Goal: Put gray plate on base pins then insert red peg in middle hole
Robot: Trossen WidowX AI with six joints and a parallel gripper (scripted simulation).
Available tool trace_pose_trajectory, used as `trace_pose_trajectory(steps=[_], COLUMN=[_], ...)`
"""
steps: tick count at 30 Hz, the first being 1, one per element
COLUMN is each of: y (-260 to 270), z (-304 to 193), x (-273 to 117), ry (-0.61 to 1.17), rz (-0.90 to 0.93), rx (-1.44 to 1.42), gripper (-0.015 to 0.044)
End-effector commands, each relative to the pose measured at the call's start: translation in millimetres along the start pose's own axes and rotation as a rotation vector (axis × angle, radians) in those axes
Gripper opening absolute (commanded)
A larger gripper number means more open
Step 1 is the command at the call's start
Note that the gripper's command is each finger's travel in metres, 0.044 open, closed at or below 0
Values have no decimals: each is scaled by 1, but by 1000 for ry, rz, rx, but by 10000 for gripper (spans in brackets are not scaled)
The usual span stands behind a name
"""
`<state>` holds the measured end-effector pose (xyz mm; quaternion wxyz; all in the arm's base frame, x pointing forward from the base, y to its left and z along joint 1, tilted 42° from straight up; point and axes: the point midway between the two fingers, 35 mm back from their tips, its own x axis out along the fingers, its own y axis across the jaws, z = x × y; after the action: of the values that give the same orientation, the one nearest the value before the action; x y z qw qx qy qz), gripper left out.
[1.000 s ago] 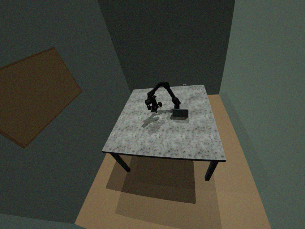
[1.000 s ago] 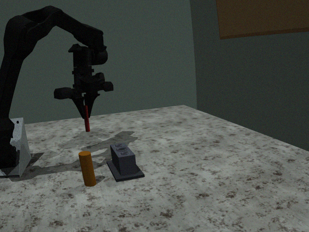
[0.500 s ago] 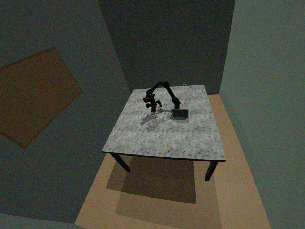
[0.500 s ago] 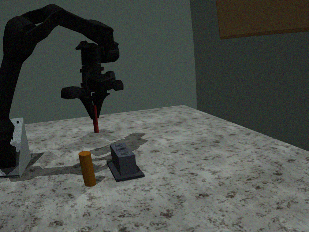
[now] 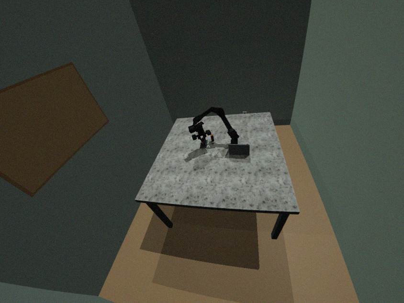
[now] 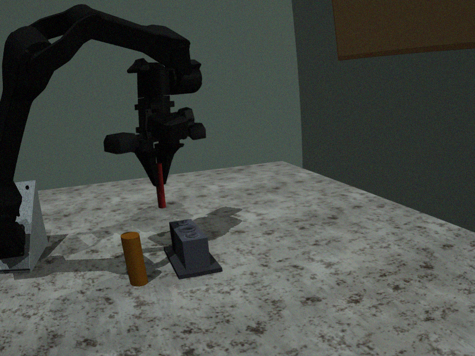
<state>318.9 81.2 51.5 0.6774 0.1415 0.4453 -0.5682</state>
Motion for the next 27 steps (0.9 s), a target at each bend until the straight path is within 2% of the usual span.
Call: trace_pose_trajectory(steps=[1, 27], y=[1, -14], z=[16, 89], x=[-3, -1], ry=[-6, -26], rz=[10, -3], rx=[4, 14], gripper=[0, 0])
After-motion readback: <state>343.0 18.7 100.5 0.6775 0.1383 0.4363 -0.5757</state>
